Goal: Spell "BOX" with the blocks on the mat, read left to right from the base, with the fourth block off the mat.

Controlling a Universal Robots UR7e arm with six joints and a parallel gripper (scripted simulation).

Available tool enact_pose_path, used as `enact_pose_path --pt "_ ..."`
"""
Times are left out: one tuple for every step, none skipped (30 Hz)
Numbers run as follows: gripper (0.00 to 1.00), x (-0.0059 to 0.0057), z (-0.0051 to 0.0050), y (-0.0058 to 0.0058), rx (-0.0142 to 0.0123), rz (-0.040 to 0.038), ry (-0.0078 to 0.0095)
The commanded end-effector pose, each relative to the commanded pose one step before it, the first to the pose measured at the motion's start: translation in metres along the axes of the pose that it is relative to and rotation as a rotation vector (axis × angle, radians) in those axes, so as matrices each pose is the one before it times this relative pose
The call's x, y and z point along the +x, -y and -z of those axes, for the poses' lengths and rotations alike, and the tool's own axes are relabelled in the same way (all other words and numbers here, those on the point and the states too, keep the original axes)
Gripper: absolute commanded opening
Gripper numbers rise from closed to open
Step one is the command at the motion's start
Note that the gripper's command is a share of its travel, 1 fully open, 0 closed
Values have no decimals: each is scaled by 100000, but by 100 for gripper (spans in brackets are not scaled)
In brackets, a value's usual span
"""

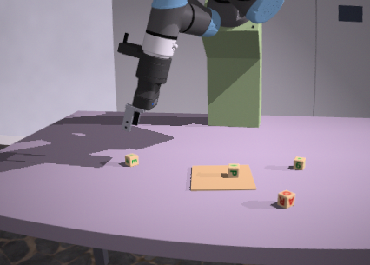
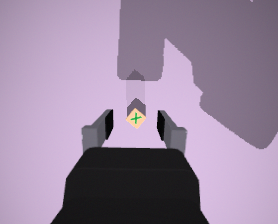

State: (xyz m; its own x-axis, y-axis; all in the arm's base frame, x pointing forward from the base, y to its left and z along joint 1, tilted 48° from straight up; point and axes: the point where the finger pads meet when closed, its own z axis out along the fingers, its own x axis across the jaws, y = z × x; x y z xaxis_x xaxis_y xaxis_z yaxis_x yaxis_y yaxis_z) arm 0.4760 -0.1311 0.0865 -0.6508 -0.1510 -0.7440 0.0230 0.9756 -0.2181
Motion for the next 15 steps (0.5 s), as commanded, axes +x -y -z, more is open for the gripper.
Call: enact_pose_path --pt "100 -199 102 -387 -421 116 135" --pt "100 -133 64 -328 -387 49 20" --pt "100 -164 82 -413 -485 63 25" --pt "100 -194 101 -500 -584 77 29" --pt "100 -222 122 -587 -683 92 32" --pt "100 -248 144 -673 -779 107 35" --pt "100 -269 167 -757 -870 123 37" --pt "100 -285 191 -836 -955 138 38" --pt "100 -296 215 -909 -1032 153 38" --pt "100 -301 239 -975 -1099 168 38" --pt "100 -301 263 -1032 -1156 182 37" --pt "100 -295 286 -1080 -1202 195 35" --pt "100 -284 307 -1117 -1236 207 33" --pt "100 -269 325 -1143 -1258 216 30" --pt "100 -250 342 -1158 -1269 224 27"
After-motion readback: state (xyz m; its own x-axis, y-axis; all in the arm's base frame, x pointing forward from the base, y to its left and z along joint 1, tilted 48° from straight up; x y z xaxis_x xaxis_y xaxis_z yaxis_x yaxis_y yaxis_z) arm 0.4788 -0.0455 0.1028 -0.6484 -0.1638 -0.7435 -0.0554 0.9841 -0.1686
